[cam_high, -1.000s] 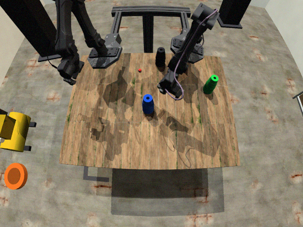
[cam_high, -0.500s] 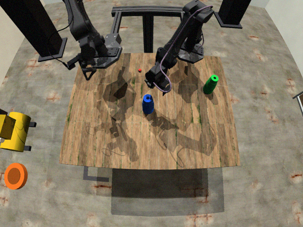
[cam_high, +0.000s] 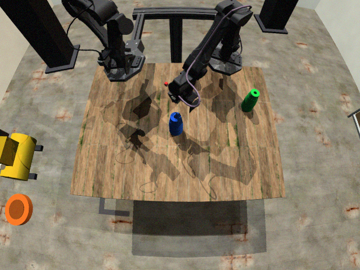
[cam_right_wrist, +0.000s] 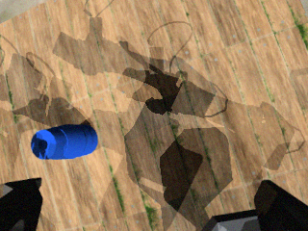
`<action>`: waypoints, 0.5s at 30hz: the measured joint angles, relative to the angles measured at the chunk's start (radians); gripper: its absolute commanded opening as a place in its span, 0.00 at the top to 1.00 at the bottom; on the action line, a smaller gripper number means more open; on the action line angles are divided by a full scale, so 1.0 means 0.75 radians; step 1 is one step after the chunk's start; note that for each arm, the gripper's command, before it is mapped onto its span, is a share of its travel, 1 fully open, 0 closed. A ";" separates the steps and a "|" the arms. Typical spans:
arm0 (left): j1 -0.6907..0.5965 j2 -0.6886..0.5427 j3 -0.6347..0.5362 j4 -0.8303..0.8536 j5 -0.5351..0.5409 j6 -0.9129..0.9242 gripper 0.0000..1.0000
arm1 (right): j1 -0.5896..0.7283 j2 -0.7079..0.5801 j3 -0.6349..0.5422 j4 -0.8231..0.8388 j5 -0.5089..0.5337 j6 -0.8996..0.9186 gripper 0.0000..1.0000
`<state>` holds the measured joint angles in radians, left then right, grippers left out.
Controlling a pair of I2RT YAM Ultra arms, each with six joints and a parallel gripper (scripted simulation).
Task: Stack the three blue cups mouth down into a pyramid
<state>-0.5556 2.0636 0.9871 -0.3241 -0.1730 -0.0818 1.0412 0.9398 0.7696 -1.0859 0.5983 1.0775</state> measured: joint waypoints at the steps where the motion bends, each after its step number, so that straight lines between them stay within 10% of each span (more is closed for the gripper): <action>1: 0.000 0.000 0.000 -0.001 0.000 0.000 0.00 | 0.049 -0.023 0.003 -0.011 0.001 -0.024 0.00; 15: 0.000 0.000 0.000 -0.004 0.000 0.000 0.00 | 0.654 -0.316 0.027 -0.156 0.012 -0.346 0.00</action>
<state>-0.5556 2.0636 0.9871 -0.3267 -0.1730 -0.0818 1.5314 0.7025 0.7898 -1.2026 0.6071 0.8177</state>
